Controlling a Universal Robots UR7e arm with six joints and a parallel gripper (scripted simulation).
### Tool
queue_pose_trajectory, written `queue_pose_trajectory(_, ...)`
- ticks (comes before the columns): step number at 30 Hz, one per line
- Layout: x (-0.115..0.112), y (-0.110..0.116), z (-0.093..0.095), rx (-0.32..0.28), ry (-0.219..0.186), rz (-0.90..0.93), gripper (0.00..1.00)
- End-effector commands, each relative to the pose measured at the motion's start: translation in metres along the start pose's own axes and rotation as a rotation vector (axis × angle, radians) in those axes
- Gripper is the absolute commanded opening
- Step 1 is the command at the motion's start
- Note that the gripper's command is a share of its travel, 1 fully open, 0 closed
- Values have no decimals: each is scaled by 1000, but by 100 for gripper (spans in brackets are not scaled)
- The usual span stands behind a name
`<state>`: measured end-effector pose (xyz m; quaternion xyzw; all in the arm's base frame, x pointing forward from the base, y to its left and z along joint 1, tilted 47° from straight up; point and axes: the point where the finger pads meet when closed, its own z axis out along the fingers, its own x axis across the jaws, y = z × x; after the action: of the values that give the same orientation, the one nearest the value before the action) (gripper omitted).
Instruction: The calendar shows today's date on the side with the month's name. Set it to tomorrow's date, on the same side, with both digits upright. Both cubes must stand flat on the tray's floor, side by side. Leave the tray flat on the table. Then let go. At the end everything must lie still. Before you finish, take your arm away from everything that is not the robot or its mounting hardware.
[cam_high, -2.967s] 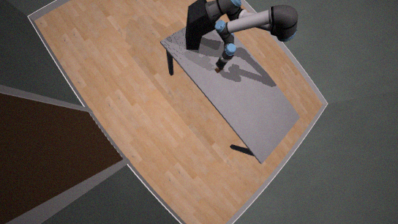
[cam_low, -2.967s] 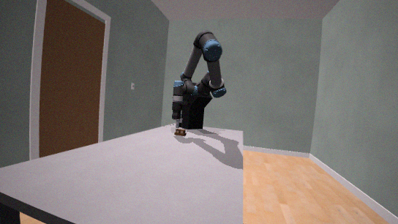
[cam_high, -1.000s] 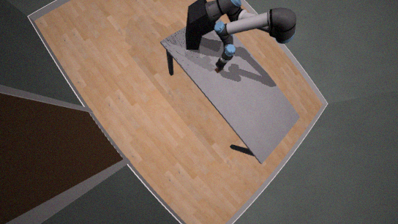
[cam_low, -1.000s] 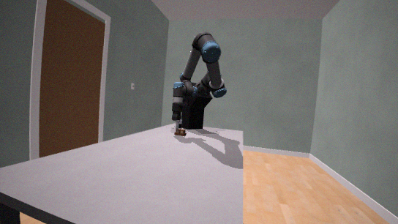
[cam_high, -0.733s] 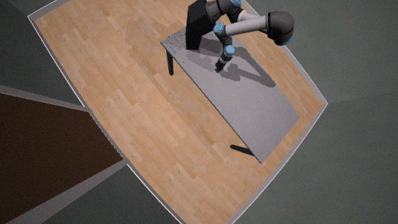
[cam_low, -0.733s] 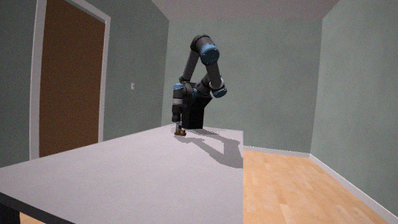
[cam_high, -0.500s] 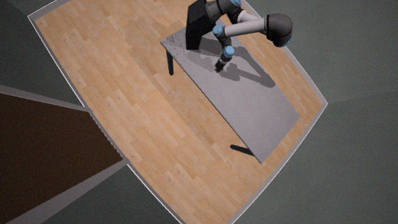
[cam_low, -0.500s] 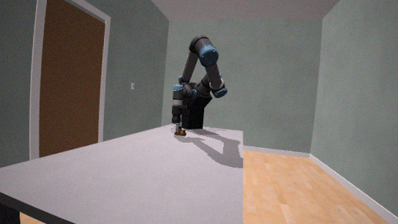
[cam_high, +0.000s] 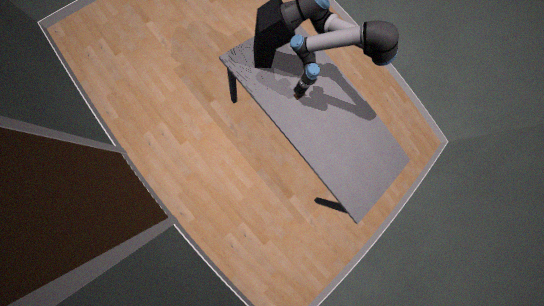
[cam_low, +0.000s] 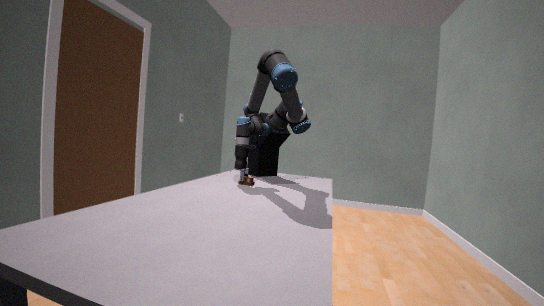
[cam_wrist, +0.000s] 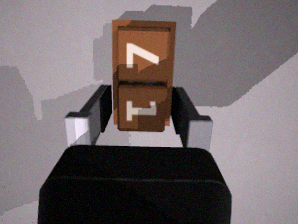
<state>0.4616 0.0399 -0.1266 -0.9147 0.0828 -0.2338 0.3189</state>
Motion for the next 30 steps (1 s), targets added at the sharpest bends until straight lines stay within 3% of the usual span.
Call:
queue_pose_trajectory(1,0,0,0,-1,1,0,90)
queue_pose_trajectory(23,0,0,0,-1,1,0,90)
queue_pose_trajectory(24,0,0,0,-1,1,0,60)
queue_pose_trajectory(30,0,0,0,-1,1,0,60)
